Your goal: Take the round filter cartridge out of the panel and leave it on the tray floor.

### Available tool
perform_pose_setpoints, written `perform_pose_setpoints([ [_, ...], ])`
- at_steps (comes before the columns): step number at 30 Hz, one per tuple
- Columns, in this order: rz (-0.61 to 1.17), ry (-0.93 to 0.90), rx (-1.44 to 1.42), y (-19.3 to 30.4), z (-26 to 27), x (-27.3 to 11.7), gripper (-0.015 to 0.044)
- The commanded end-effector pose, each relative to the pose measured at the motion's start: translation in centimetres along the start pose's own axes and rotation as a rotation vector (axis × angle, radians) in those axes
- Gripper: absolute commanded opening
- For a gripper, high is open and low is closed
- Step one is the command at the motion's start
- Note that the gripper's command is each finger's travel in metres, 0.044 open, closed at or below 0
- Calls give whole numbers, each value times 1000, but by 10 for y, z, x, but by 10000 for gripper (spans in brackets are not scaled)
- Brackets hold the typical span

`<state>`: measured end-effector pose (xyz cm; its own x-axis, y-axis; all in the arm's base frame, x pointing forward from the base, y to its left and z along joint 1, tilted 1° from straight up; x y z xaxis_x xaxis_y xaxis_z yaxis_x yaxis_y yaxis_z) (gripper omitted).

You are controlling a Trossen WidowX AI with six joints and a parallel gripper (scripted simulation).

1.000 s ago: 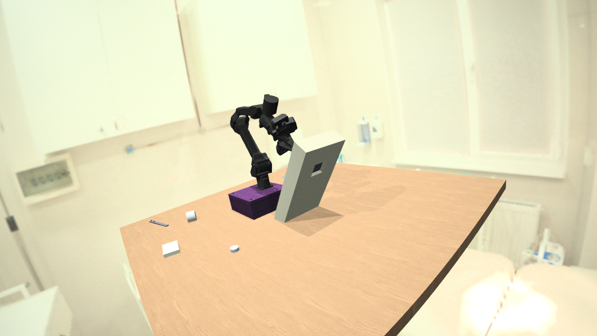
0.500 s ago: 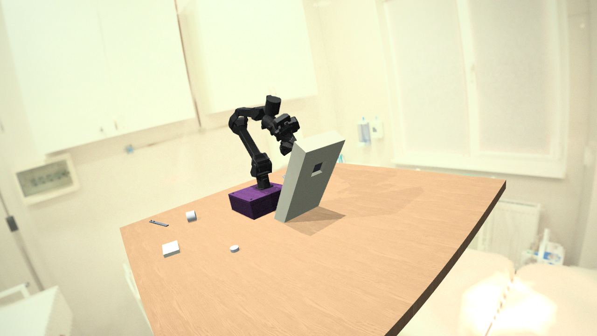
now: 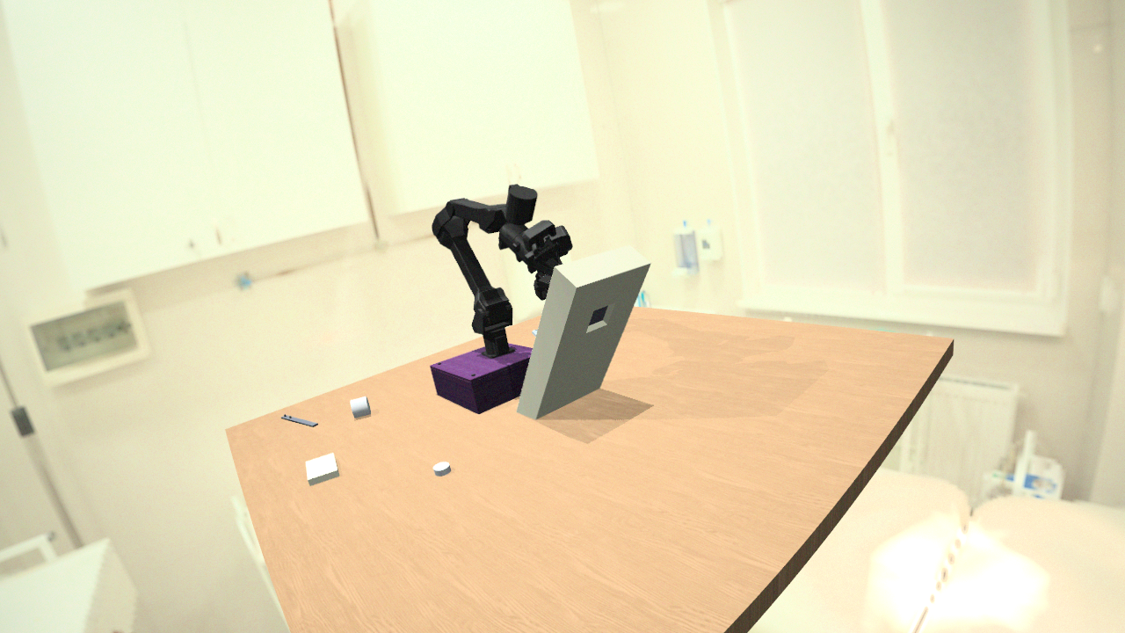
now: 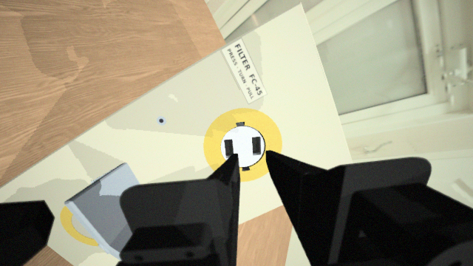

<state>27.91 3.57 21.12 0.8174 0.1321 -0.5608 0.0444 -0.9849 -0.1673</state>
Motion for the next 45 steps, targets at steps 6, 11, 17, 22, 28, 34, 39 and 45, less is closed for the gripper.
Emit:
perform_pose_setpoints([
  [6,7,-11,3,1,4,17,110],
  [11,7,-10,3,1,5,24,110],
  [17,7,-10,3,2,6,24,110],
  [22,7,-10,3,2,7,24,110],
  [28,7,-10,3,2,6,24,110],
  [34,7,-10,3,2,5,24,110],
  [39,7,-10,3,2,4,24,110],
  [45,7,-10,3,2,4,24,110],
])
Point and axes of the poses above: the point midway between the two fingers, 35 mm back from their tips, its own x axis out along the fingers, its own z axis across the jaws, y = z × x, the point moved 2 cm from there along -x, back along the fingers, and after that the axes turned 13 degrees about -x, right-handed, at the moved point
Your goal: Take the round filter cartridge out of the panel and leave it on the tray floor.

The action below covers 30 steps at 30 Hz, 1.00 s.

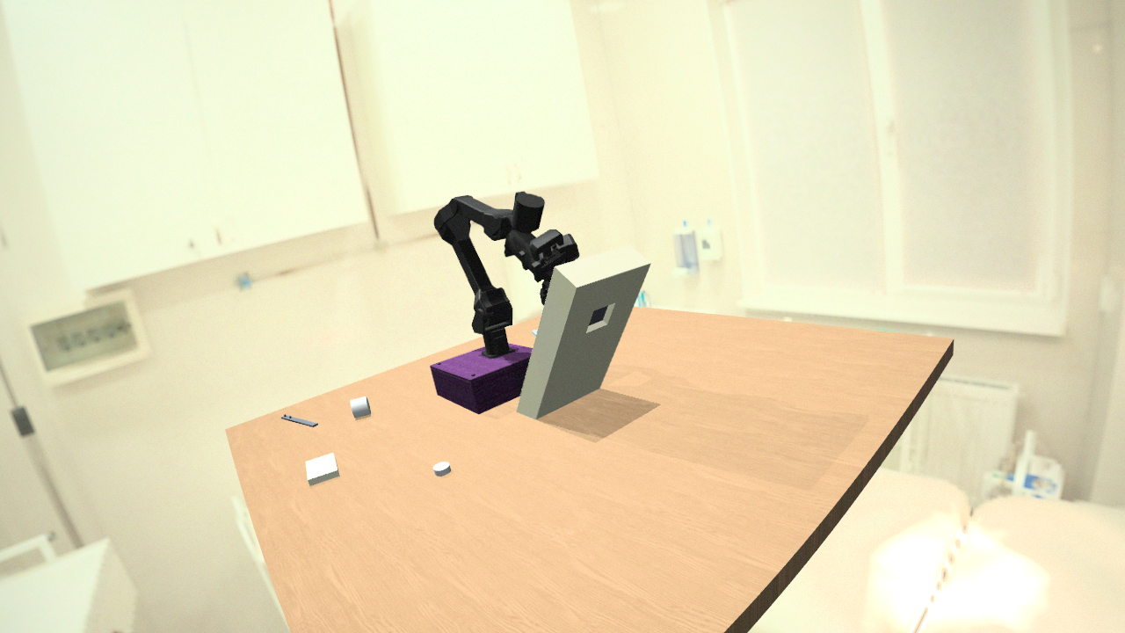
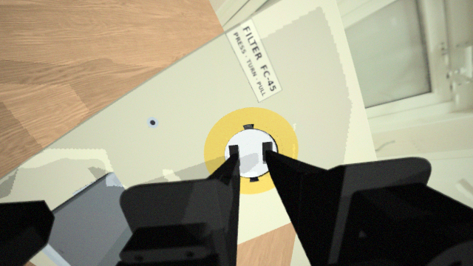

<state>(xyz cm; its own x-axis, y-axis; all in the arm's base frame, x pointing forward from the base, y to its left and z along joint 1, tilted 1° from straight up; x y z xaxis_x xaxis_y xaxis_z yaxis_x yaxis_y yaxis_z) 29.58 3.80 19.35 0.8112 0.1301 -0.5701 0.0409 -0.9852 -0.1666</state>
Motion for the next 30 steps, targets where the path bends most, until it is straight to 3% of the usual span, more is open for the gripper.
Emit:
perform_pose_setpoints([
  [1,4,1,2,0,-1,0,110],
  [30,3,1,2,1,0,7,110],
])
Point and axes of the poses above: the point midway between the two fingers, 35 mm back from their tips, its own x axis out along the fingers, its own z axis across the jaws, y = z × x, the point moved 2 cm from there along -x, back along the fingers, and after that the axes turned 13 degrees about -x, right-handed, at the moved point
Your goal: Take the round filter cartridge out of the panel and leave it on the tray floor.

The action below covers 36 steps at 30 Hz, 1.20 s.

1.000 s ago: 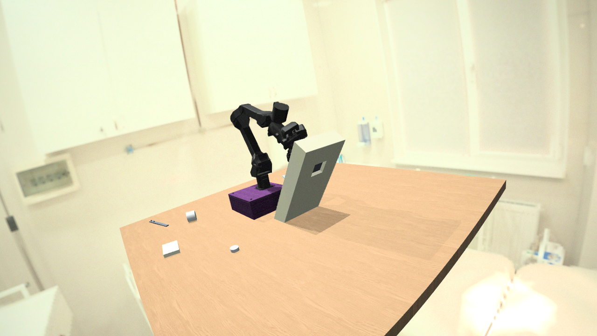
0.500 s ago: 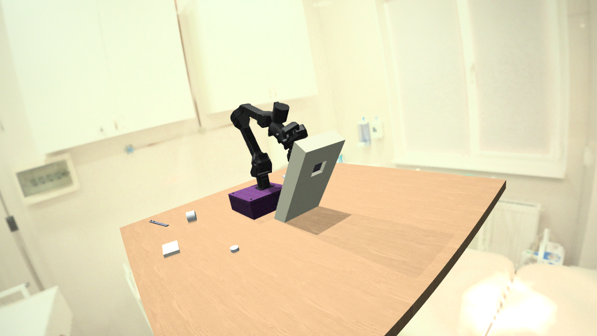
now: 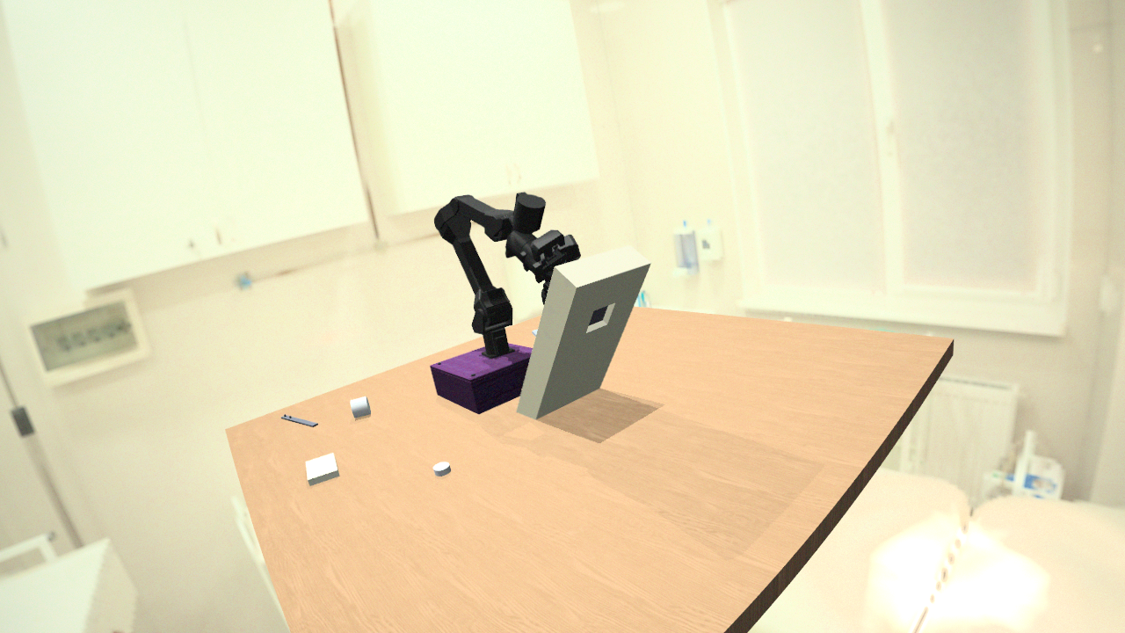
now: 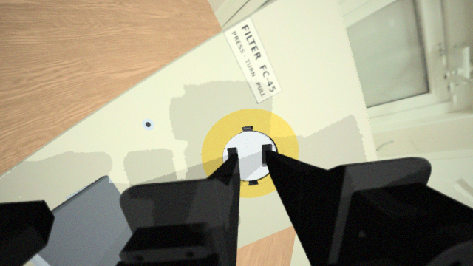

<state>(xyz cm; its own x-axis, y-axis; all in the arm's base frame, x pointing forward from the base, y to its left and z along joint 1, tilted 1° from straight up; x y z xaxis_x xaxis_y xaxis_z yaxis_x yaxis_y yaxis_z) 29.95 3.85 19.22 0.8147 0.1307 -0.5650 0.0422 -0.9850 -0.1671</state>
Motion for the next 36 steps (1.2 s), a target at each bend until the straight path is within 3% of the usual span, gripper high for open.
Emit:
perform_pose_setpoints([
  [1,5,-5,2,1,1,3,110],
  [36,5,-4,2,1,1,15,110],
])
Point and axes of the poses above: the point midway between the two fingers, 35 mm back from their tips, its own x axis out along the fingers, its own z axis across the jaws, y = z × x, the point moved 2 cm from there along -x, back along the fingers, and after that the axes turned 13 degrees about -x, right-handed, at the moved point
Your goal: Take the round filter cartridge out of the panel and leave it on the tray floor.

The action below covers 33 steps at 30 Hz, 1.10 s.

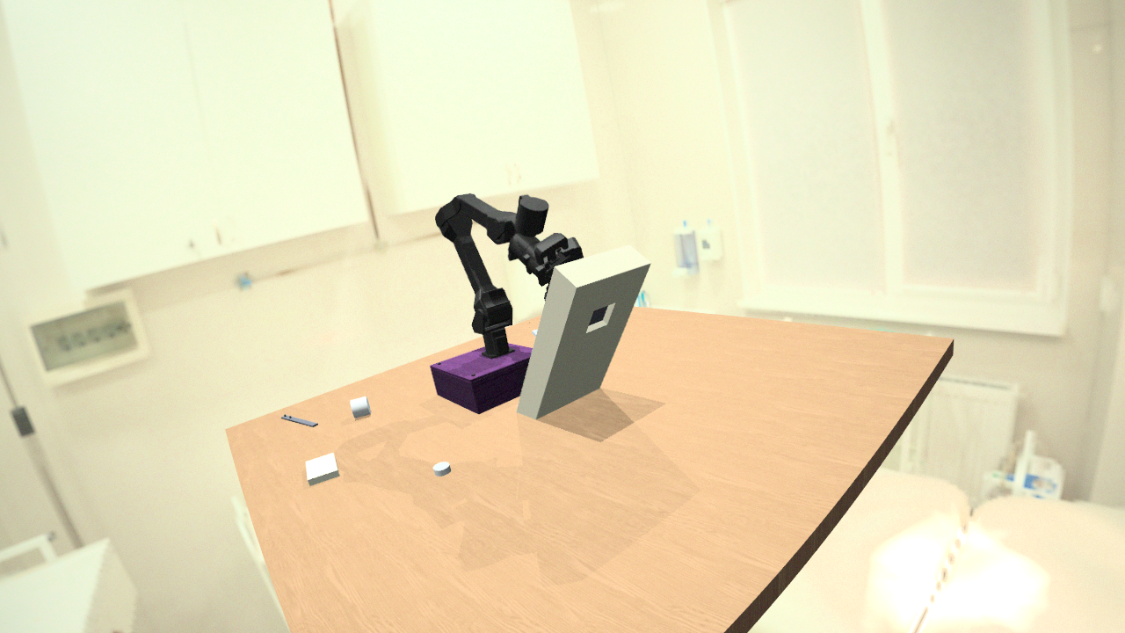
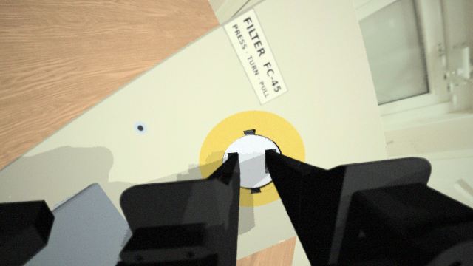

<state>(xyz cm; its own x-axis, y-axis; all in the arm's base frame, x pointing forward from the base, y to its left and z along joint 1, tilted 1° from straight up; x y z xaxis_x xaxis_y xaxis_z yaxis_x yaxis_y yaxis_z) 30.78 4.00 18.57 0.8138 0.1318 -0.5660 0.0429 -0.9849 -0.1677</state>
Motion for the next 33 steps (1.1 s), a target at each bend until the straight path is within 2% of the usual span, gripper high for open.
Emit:
perform_pose_setpoints([
  [1,5,-3,2,1,1,5,110],
  [14,5,-3,2,1,1,8,110],
  [23,2,1,0,0,0,2,50],
  [25,2,1,0,0,0,2,0],
  [33,5,-2,166,1,1,7,0],
])
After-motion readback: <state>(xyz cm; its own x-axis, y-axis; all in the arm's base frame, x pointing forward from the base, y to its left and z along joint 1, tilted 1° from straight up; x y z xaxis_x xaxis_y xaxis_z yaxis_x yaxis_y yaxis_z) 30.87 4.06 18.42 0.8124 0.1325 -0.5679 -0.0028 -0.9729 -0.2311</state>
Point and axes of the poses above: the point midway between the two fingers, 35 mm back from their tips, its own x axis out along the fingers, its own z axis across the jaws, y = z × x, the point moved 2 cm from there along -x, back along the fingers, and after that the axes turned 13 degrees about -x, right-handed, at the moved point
